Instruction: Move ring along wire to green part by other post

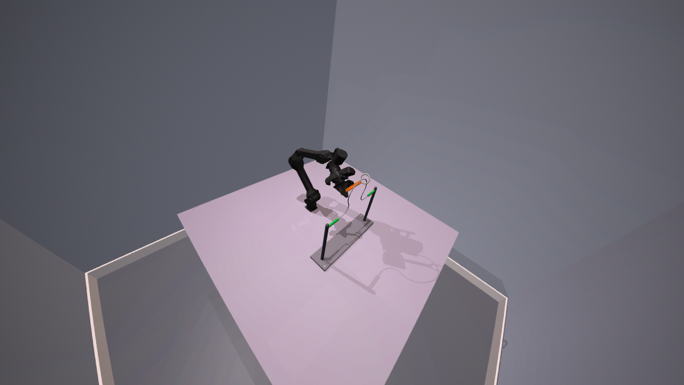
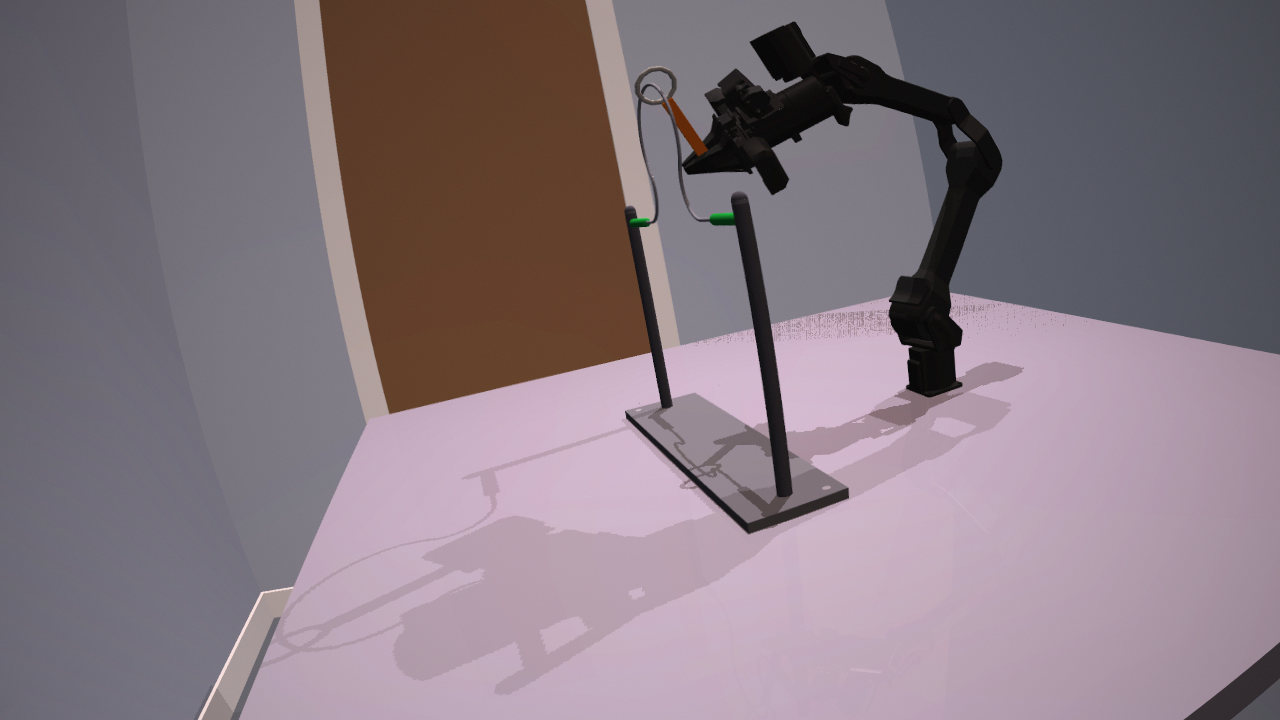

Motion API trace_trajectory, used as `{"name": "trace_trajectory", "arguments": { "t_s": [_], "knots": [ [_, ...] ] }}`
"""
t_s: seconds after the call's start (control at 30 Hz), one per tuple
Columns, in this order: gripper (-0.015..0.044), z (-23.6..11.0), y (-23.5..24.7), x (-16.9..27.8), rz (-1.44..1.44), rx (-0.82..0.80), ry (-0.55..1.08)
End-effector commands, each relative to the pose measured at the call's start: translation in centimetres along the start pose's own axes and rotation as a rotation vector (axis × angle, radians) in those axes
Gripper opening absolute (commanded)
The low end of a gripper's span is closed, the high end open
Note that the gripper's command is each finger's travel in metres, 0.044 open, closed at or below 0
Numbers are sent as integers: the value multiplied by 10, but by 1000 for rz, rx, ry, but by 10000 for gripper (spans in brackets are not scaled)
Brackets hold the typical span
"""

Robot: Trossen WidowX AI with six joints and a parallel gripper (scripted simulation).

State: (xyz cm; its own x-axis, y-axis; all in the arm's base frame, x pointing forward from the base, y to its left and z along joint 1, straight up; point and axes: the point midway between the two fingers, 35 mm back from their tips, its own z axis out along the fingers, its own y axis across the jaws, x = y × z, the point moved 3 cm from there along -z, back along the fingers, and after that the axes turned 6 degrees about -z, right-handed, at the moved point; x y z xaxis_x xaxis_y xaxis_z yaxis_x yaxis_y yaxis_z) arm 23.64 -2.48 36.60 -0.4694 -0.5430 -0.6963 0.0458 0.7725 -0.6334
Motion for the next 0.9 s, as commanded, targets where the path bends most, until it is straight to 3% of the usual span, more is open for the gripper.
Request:
{"name": "trace_trajectory", "arguments": {
  "t_s": [0.0,0.87],
  "knots": [
    [-150,0,0,2,-62,34,0],
    [-150,1,-8,3,-384,220,-24]
  ]
}}
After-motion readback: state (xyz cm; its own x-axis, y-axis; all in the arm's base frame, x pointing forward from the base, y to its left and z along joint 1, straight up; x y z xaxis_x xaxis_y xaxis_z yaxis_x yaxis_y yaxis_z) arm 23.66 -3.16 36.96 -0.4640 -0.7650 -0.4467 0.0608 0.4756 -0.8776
